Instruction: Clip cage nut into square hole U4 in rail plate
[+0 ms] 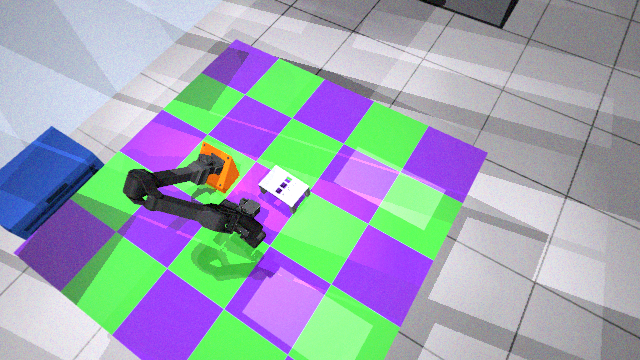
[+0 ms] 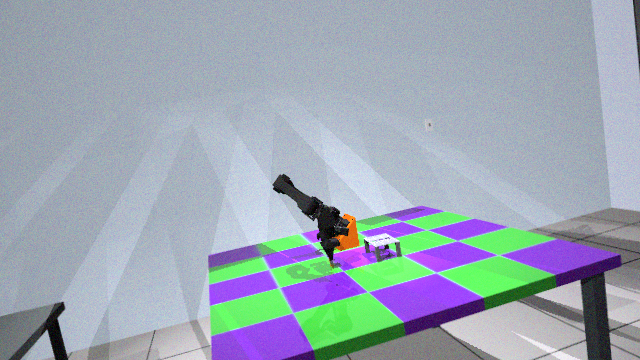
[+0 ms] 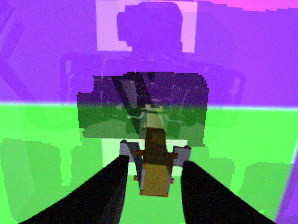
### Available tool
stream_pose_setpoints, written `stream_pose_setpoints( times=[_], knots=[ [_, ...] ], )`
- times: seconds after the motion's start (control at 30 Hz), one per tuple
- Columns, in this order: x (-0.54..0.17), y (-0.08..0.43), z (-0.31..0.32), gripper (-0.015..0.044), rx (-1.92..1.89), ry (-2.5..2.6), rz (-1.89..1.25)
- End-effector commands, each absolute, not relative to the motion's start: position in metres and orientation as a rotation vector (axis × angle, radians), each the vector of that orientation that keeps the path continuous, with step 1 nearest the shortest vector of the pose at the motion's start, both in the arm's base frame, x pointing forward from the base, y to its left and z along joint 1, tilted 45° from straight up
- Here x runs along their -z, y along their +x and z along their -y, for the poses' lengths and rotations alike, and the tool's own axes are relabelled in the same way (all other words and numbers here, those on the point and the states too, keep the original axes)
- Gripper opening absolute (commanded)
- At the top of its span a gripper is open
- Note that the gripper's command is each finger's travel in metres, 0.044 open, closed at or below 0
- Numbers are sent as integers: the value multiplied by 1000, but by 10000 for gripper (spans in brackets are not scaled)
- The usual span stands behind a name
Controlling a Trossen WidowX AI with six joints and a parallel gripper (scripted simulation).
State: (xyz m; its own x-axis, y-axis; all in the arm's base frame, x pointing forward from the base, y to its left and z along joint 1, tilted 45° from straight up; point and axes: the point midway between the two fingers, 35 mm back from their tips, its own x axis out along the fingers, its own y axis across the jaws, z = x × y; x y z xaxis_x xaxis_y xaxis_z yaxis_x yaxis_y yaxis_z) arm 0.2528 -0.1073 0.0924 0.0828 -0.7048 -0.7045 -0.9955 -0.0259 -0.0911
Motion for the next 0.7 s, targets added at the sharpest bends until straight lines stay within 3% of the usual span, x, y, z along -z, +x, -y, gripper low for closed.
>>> stream_pose_setpoints(
  times=[0.0, 0.17, 0.67],
  knots=[
    [-92, 253, 107, 120, -654, -1791, -1677],
    [-92, 253, 107, 37, -650, -1789, -1679],
    [-92, 253, 107, 37, -650, -1789, -1679]
  ],
)
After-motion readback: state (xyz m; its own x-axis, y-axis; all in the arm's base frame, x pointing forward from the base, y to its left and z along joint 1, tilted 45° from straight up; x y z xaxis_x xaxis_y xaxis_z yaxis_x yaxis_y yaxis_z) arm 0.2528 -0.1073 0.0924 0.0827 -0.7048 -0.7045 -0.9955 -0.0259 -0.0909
